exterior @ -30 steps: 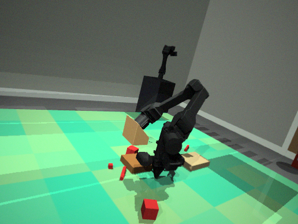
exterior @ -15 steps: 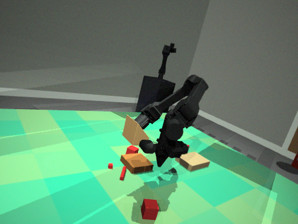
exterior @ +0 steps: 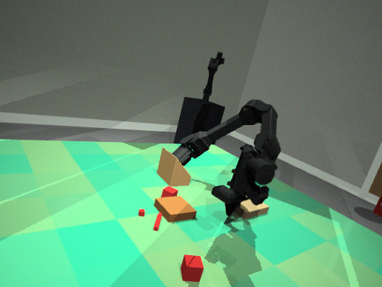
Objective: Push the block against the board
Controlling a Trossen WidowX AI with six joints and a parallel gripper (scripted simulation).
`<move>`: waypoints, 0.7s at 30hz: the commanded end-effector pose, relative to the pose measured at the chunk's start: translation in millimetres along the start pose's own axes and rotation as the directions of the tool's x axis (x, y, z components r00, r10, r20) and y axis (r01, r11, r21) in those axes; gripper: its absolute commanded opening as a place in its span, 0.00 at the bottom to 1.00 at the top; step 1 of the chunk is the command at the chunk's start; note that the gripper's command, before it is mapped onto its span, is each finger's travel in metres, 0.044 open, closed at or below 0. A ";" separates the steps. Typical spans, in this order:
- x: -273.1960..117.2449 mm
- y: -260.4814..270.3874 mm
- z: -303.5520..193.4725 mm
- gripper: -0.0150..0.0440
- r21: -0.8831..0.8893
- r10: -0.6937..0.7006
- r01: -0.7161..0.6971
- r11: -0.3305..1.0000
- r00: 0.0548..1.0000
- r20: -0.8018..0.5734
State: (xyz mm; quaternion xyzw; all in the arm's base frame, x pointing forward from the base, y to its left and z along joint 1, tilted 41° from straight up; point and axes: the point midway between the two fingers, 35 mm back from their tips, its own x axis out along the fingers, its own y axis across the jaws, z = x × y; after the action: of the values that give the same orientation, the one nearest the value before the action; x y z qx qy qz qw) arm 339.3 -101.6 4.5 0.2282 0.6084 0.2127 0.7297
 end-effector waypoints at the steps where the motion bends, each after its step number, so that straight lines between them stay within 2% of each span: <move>1: -4.4 26.3 10.7 0.25 -0.120 -0.010 0.011 0.993 1.000 0.008; 11: -6.6 97.1 30.0 0.25 -0.448 -0.021 0.024 0.894 1.000 0.013; 21: -9.4 172.3 34.3 0.25 -0.724 -0.010 0.024 0.689 1.000 0.023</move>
State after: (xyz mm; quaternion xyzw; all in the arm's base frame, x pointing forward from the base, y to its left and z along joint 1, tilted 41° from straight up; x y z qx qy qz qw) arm 366.9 12.5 100.2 -0.0424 0.5000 0.4016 0.7661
